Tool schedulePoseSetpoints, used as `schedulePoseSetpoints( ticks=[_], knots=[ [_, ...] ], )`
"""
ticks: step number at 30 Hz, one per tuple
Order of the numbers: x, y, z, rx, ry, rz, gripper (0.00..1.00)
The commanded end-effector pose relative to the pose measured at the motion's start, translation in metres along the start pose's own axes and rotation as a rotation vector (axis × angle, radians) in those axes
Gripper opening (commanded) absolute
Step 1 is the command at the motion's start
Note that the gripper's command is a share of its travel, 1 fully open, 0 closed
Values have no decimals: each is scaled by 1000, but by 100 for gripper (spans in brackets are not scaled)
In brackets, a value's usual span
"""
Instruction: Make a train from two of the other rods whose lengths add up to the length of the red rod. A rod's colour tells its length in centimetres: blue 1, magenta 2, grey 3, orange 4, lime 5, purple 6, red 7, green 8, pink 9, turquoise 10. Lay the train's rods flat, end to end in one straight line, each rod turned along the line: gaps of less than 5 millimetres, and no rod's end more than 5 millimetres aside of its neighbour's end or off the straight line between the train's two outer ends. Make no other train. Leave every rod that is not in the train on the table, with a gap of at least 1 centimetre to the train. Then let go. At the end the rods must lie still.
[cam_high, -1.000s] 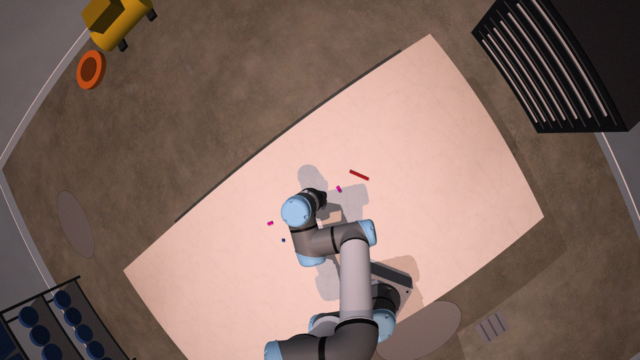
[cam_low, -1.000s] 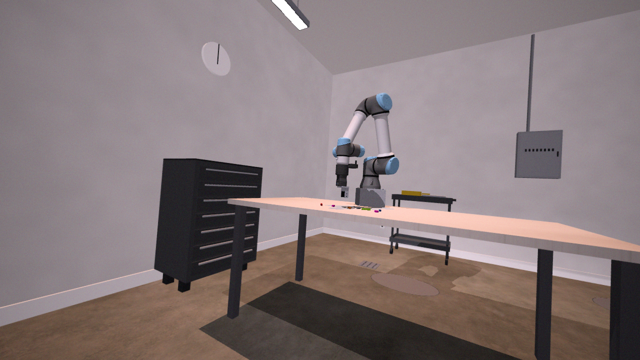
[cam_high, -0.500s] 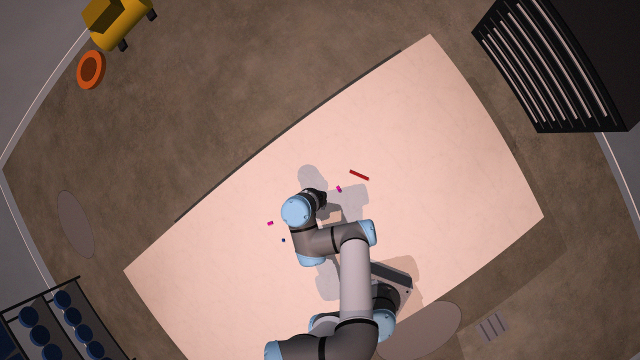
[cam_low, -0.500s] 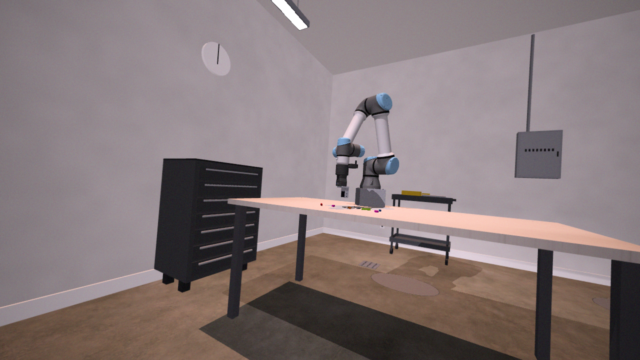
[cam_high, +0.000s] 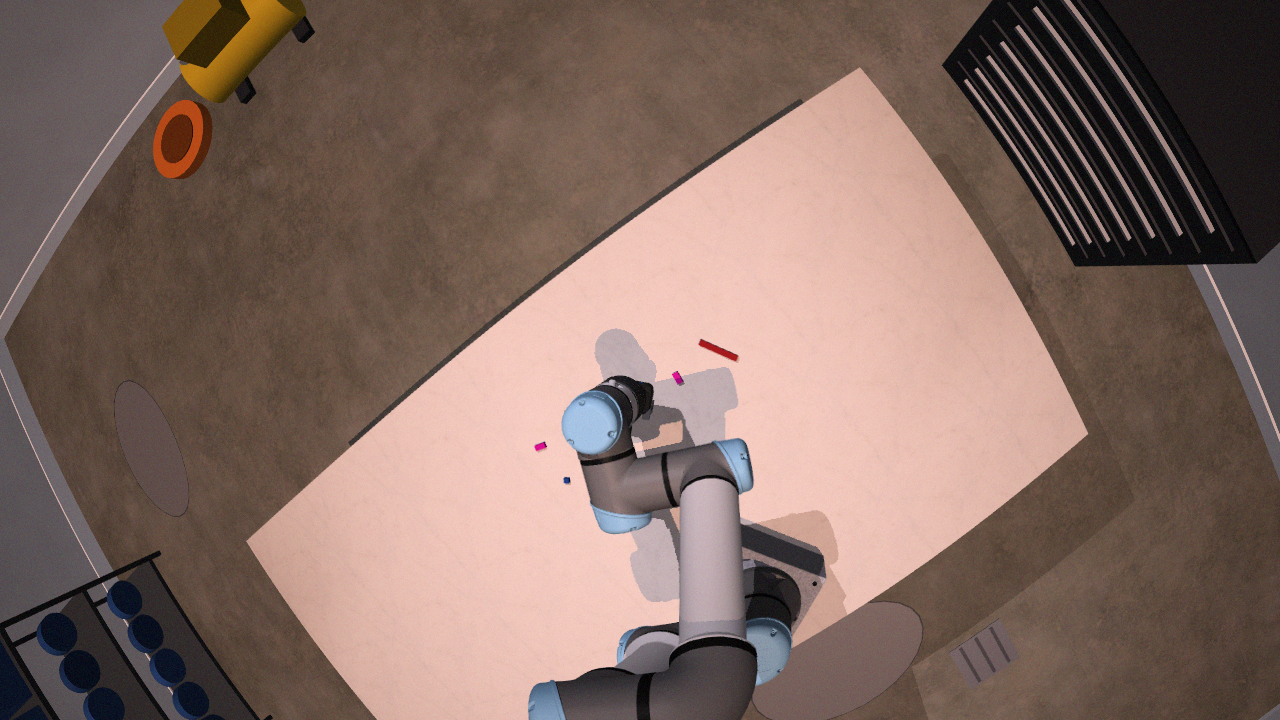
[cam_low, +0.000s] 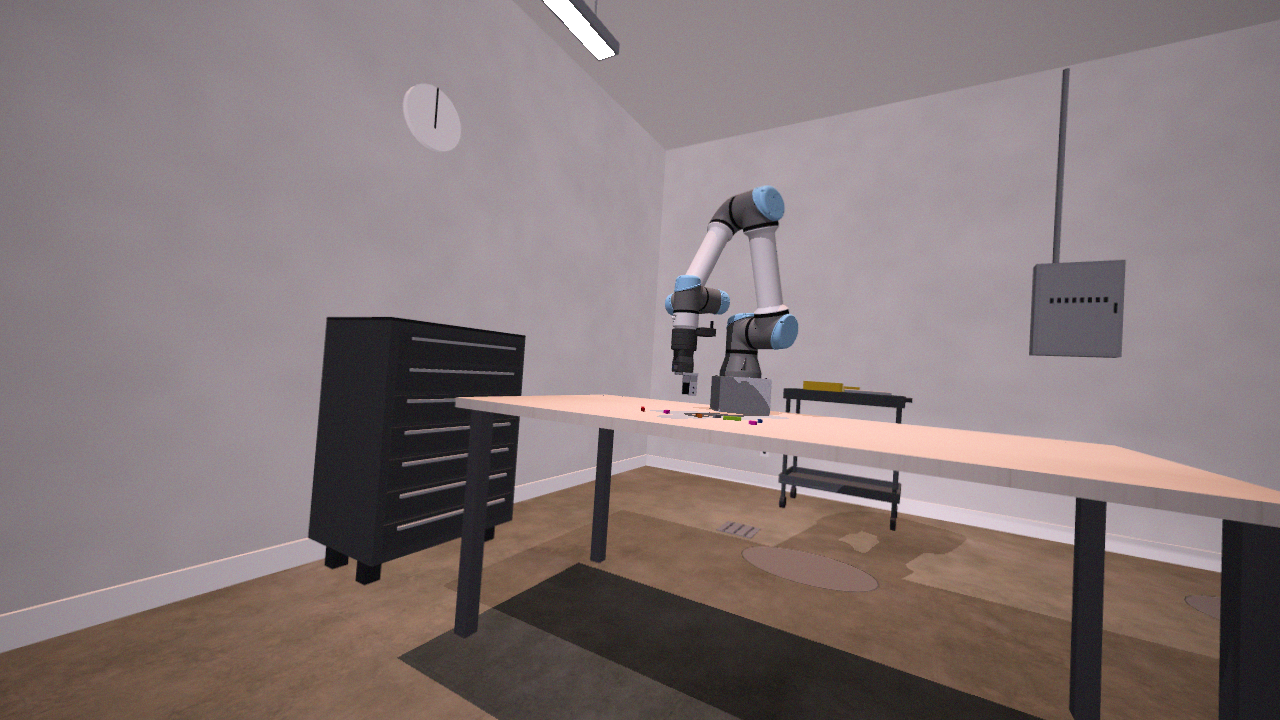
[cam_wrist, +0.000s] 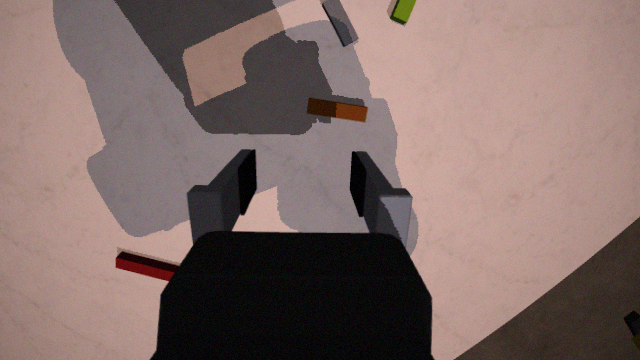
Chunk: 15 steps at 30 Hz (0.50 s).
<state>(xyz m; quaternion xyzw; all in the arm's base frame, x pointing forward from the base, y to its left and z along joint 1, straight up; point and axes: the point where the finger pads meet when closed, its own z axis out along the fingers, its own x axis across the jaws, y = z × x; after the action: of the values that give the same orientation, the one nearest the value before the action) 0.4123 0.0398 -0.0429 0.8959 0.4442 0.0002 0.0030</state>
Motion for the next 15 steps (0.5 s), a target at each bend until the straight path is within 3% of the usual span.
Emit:
schedulePoseSetpoints(
  ticks=[1, 15],
  knots=[
    [0, 0, 0, -1, 1, 0, 100],
    [5, -6, 0, -1, 1, 62, 100]
  ],
)
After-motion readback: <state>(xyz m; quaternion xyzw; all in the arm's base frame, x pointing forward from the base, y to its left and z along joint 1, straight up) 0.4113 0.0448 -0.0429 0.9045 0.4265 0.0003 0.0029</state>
